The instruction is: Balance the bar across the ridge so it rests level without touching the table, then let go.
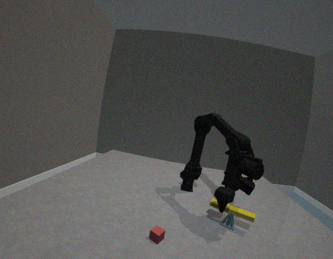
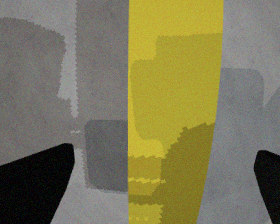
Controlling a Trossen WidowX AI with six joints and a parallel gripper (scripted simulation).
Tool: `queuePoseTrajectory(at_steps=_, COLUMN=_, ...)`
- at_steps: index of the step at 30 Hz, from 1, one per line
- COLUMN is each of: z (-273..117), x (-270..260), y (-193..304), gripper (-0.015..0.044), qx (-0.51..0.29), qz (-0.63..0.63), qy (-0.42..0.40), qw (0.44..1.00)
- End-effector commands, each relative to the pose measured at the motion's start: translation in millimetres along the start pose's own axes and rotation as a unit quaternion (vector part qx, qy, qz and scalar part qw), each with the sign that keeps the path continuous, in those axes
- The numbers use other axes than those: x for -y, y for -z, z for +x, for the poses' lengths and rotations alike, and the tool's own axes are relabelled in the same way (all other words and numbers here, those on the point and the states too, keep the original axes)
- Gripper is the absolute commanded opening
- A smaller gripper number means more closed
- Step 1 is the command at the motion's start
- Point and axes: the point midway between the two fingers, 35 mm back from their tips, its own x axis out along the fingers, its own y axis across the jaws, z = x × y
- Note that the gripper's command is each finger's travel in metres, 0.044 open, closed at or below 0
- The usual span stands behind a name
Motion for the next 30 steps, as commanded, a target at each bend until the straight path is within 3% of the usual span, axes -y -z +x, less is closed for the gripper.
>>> queuePoseTrajectory(at_steps=1, z=-7, x=1, y=-1, gripper=0.0440, qx=0.000, qz=0.000, qy=0.000, qw=1.000)
queuePoseTrajectory(at_steps=10, z=-98, x=0, y=0, gripper=0.0440, qx=0.000, qz=0.000, qy=0.000, qw=1.000)
queuePoseTrajectory(at_steps=30, z=-100, x=0, y=0, gripper=0.0440, qx=0.000, qz=0.000, qy=0.000, qw=1.000)
